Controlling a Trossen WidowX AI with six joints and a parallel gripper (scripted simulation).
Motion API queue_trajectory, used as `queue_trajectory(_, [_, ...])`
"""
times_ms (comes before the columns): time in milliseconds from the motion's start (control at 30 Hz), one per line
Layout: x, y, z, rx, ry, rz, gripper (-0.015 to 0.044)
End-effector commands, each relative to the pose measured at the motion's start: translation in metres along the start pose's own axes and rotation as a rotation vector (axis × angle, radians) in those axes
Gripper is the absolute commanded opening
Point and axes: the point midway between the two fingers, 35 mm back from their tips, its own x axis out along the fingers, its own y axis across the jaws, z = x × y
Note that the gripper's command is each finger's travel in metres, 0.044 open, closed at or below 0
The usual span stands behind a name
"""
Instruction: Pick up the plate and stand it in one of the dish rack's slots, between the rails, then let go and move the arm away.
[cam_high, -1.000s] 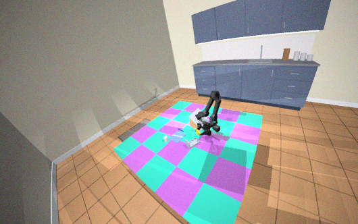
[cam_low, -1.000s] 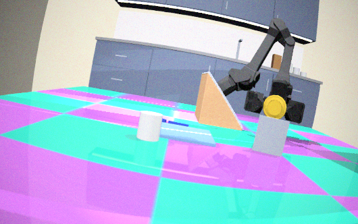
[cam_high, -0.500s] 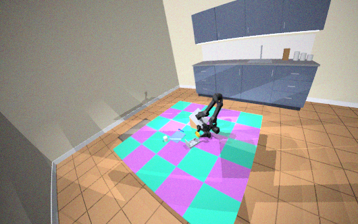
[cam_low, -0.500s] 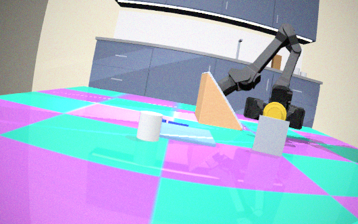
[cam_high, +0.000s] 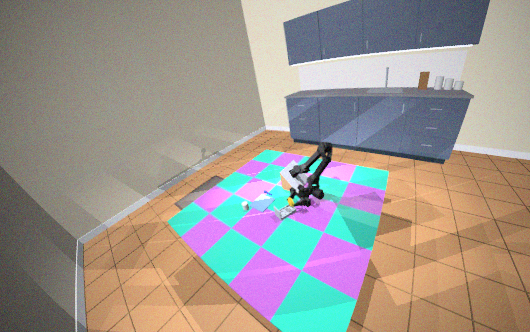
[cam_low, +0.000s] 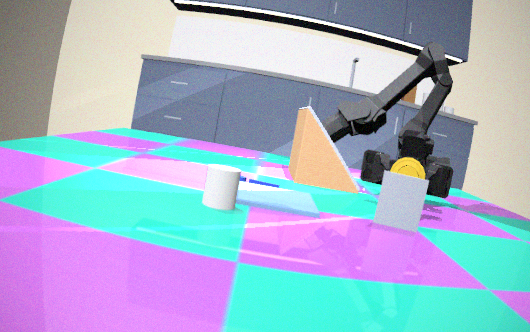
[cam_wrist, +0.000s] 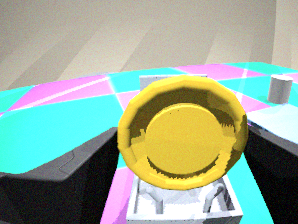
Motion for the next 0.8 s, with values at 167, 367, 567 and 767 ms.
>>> queue_trajectory(167, [0.013,-0.003,0.0,-0.001,-0.001,-0.001,0.0])
queue_trajectory(367, [0.015,-0.003,-0.009,0.004,0.0,0.001,0.0])
queue_trajectory(567, [0.015,-0.004,-0.017,0.002,0.005,0.002,0.0])
queue_trajectory(767, [0.014,-0.005,-0.014,-0.004,0.008,0.0,0.0])
